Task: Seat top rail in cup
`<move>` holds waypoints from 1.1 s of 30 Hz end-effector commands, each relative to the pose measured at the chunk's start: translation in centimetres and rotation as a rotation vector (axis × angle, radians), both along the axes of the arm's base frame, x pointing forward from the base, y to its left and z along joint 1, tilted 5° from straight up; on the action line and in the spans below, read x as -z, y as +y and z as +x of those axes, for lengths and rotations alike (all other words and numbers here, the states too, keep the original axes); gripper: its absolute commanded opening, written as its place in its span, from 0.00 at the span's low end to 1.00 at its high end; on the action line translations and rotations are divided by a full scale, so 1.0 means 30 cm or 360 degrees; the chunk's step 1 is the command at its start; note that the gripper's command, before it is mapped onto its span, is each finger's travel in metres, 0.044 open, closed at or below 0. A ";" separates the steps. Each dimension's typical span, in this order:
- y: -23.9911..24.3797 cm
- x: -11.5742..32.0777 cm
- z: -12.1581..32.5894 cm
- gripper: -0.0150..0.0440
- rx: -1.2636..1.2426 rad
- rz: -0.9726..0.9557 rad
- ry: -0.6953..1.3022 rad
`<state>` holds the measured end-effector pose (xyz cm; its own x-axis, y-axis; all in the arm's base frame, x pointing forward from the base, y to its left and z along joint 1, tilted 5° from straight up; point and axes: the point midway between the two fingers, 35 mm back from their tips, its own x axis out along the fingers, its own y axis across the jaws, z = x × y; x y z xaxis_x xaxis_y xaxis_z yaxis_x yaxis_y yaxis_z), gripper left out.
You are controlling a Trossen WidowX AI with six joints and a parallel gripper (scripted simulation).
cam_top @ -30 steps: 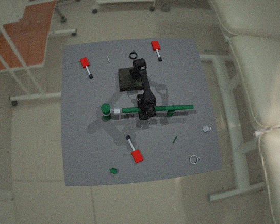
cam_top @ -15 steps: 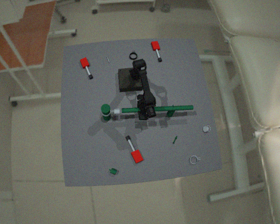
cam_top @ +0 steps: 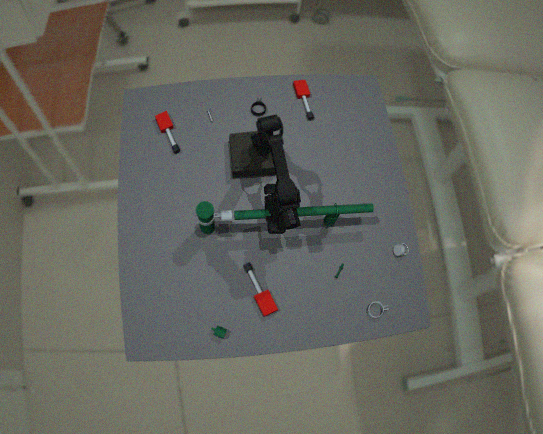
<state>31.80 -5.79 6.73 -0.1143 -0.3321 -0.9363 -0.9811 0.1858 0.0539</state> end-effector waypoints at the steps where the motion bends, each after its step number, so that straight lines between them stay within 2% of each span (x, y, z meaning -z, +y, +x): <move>1: -0.033 -0.007 -0.005 0.25 0.0009 -0.0018 -0.0010; 33: -0.055 -0.002 -0.015 0.25 0.0007 -0.0015 -0.0003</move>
<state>31.43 -6.85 6.40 -0.1180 -0.3235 -0.9388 -0.9799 0.1912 0.0572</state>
